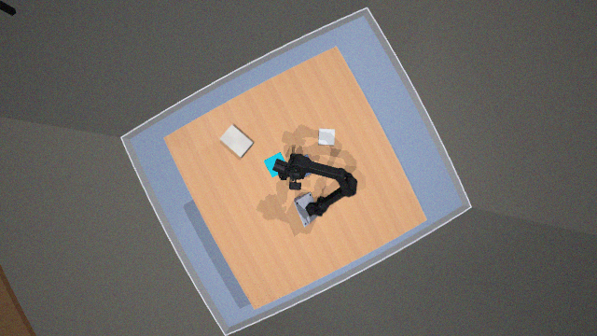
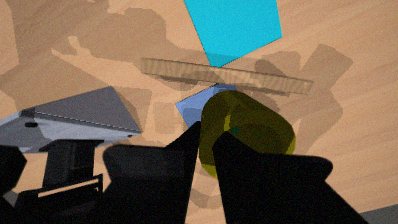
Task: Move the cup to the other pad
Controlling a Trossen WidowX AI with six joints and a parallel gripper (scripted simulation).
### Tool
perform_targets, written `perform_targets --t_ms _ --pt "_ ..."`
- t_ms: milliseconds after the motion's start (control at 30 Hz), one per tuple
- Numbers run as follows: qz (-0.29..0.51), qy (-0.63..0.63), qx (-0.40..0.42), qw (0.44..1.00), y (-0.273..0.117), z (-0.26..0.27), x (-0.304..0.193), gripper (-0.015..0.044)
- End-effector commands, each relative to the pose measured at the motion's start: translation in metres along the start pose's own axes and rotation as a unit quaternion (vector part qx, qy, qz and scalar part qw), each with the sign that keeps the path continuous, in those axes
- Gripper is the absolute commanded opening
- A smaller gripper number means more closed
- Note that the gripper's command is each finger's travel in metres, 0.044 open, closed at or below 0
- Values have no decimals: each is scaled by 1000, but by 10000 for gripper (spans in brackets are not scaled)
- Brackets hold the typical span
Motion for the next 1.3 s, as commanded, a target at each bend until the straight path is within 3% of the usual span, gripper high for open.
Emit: perform_targets --t_ms 0,1267 --pt "-3 5 0 1000 -1 -2 11 0" --pt "-4 6 0 1000 -5 -12 83 0"
Point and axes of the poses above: the point midway between the two fingers, 35 mm back from their tips, its own y axis out along the fingers, its own z axis across the jaws, x = y × z, the point moved 7 cm from there along -y, back along the fingers, and after that the axes turned 5 degrees about -y, right-handed, at the moved point
